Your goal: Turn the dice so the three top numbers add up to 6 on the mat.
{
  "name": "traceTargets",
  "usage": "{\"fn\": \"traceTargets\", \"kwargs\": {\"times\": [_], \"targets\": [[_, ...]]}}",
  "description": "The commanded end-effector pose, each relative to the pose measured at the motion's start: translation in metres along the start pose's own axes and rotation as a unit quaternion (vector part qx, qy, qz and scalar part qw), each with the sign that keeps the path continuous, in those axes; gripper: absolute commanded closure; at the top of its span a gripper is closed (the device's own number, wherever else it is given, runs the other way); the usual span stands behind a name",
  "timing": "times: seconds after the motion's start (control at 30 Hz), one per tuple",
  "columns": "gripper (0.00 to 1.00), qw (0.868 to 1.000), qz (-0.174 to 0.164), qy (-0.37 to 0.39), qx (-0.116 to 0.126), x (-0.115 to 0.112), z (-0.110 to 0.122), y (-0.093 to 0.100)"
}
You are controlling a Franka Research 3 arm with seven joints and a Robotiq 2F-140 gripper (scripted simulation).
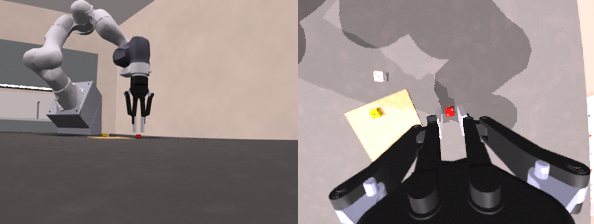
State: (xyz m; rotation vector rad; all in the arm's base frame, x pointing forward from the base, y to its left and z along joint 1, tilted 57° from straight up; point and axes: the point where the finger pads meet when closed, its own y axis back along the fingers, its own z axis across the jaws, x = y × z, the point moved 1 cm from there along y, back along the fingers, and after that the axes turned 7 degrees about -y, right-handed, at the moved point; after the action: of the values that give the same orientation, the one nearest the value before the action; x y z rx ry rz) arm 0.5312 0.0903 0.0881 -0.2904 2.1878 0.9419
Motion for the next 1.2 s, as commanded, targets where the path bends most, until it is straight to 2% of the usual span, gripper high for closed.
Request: {"fn": "traceTargets", "kwargs": {"times": [0.0,1.17], "targets": [[0.81,1.0,0.0,0.001,-0.001,0.0,0.0,0.0],[0.81,1.0,0.0,0.001,-0.001,0.0,0.0,-0.022]]}}
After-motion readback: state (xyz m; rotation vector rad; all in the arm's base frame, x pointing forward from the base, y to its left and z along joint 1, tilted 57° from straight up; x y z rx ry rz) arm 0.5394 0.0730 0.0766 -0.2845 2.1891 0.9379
